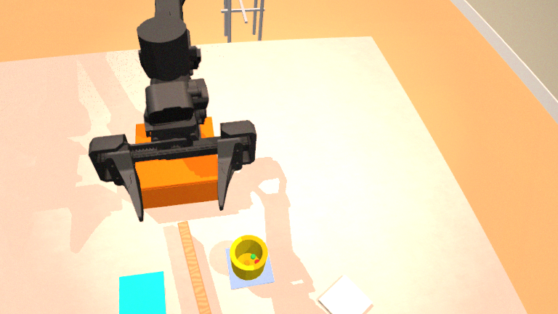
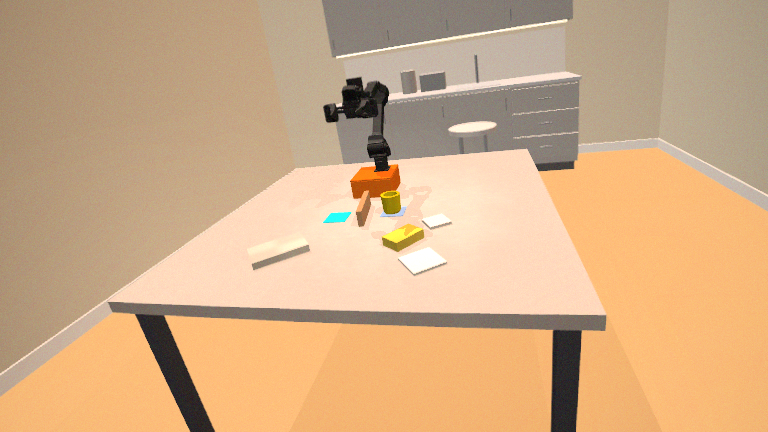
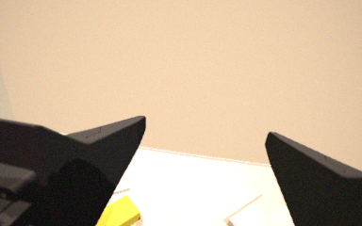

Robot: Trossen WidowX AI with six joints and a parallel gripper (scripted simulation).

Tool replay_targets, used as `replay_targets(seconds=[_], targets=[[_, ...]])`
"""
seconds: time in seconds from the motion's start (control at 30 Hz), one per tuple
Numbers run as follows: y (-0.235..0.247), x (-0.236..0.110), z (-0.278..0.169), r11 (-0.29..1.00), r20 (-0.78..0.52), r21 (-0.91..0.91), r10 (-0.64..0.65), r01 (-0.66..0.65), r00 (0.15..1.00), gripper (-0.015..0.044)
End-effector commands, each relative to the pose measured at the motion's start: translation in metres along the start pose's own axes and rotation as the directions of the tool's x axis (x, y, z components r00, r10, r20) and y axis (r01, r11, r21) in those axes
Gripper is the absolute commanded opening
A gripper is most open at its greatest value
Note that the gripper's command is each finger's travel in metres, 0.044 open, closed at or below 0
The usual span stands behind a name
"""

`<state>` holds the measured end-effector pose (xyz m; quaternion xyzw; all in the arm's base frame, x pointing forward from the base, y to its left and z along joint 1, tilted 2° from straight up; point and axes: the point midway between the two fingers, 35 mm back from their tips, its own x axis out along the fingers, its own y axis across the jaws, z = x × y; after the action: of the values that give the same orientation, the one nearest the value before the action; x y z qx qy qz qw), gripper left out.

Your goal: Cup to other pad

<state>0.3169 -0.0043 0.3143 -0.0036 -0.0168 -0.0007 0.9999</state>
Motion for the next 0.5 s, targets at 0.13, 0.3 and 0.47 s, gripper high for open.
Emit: replay_targets(seconds=[0.13, 0.3, 0.47], targets=[[0.021, 0.021, -0.069, 0.959, -0.329, 0.28, 0.059, 0.038, 0.943, 0.0269], [0.053, 0.012, -0.163, 0.81, -0.735, 0.455, 0.107, 0.37, 0.67, 0.0167], [0.074, -0.026, -0.224, 0.642, -0.947, 0.288, 0.08, 0.711, 0.311, 0.0167]])
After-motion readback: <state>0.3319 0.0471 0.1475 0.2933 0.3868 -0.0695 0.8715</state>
